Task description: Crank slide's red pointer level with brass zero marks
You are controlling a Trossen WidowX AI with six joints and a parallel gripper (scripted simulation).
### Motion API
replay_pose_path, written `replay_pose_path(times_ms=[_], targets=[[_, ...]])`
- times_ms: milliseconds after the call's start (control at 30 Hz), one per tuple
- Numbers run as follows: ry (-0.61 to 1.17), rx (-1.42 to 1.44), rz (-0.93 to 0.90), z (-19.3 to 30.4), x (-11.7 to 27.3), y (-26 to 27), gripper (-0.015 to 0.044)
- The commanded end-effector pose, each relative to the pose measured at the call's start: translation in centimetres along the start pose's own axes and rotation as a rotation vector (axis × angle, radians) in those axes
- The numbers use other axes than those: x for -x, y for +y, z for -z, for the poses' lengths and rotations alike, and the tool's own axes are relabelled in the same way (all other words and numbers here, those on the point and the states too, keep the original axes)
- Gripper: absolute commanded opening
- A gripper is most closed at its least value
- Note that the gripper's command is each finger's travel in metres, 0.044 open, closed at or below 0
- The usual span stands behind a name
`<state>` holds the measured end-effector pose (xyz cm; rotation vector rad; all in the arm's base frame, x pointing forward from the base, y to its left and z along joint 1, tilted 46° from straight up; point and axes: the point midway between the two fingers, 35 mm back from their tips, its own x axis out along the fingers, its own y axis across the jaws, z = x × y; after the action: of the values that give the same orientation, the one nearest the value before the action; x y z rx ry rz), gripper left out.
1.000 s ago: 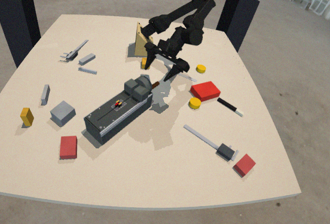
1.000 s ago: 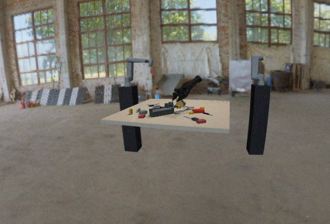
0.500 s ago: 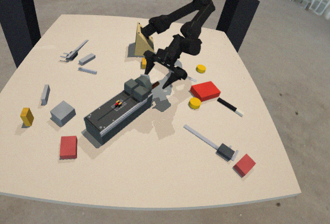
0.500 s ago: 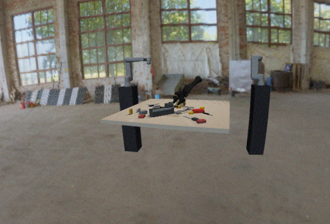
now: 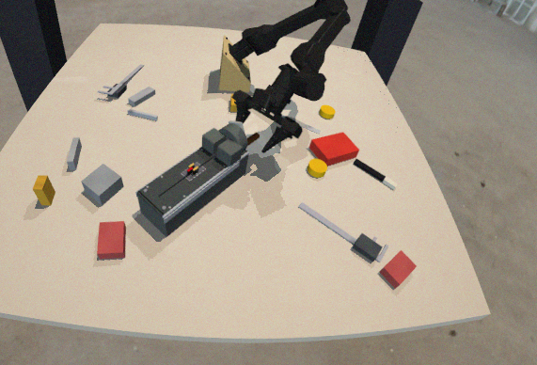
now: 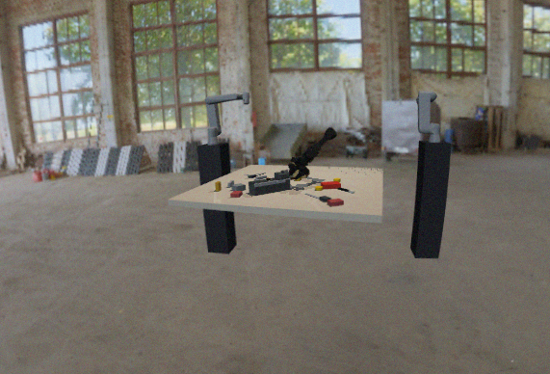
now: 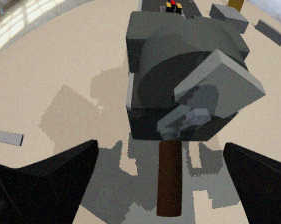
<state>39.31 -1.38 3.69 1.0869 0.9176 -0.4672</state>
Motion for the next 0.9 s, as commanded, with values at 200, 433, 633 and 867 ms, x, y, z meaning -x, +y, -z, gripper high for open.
replay_pose_path(times_ms=[200,433,633,867], targets=[[0.003,-0.005,0.011,1.4,-1.2,-0.4,0.0440],[0.003,-0.006,0.010,2.2,-1.9,-0.5,0.0440],[0.003,-0.006,0.010,2.2,-1.9,-0.5,0.0309],[0.003,-0.006,0.010,2.2,-1.9,-0.5,0.0125]])
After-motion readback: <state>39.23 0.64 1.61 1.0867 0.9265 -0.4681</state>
